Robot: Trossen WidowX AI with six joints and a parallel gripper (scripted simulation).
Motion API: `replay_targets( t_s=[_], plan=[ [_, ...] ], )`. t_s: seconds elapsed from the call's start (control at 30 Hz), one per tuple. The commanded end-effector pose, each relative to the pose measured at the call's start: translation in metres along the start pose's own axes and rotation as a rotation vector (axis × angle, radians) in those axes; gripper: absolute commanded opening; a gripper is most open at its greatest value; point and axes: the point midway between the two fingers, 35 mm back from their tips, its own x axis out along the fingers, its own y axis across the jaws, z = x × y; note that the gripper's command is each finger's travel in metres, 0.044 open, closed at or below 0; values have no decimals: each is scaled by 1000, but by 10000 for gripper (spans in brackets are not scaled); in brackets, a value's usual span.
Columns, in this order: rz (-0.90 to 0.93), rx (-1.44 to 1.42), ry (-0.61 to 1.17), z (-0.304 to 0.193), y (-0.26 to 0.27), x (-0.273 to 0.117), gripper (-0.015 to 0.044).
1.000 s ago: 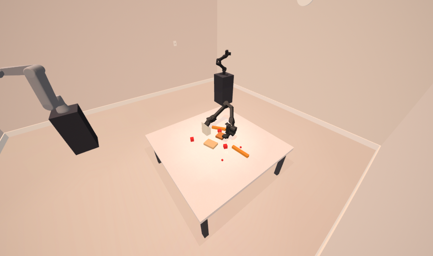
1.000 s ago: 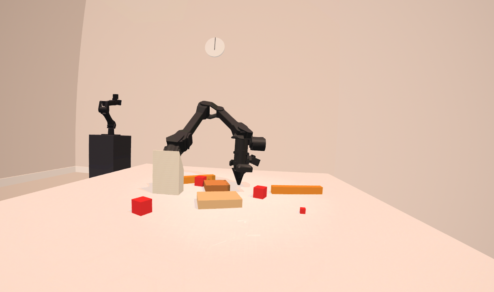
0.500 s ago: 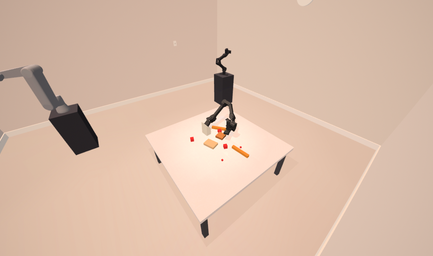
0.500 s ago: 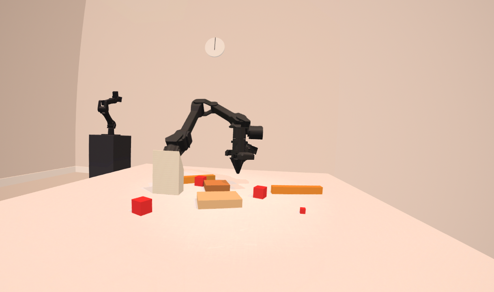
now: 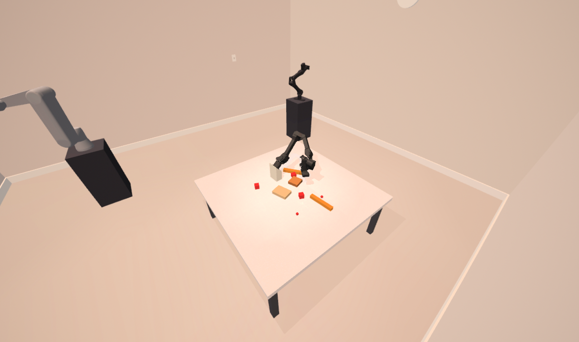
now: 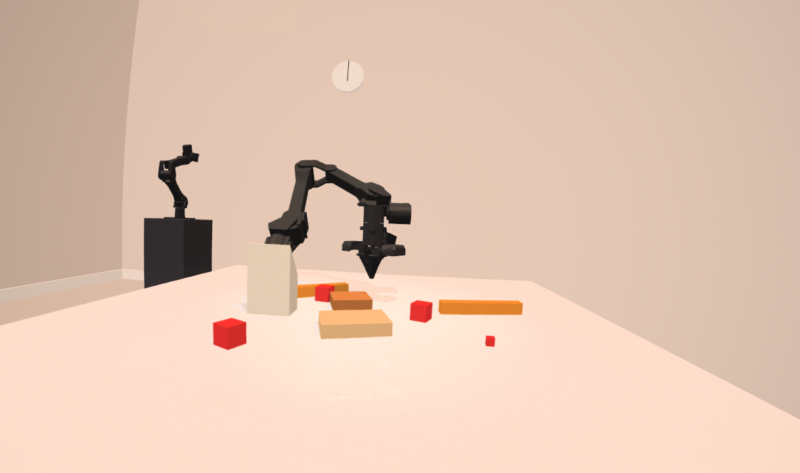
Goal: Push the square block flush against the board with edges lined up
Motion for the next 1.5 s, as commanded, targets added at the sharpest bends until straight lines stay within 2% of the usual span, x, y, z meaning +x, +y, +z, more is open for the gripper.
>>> replay_targets(
  t_s=[0.0, 0.73, 0.9, 1.13, 1.47],
  plan=[
    [6, -110, 3, -5, 11, 1, 0],
    [10, -856, -2, -29, 64, 4, 0],
    [10, -879, -2, -30, 65, 6, 0],
    [10, -879, -5, -29, 67, 58, 0],
    [9, -879, -3, -30, 65, 59, 0]
  ],
)
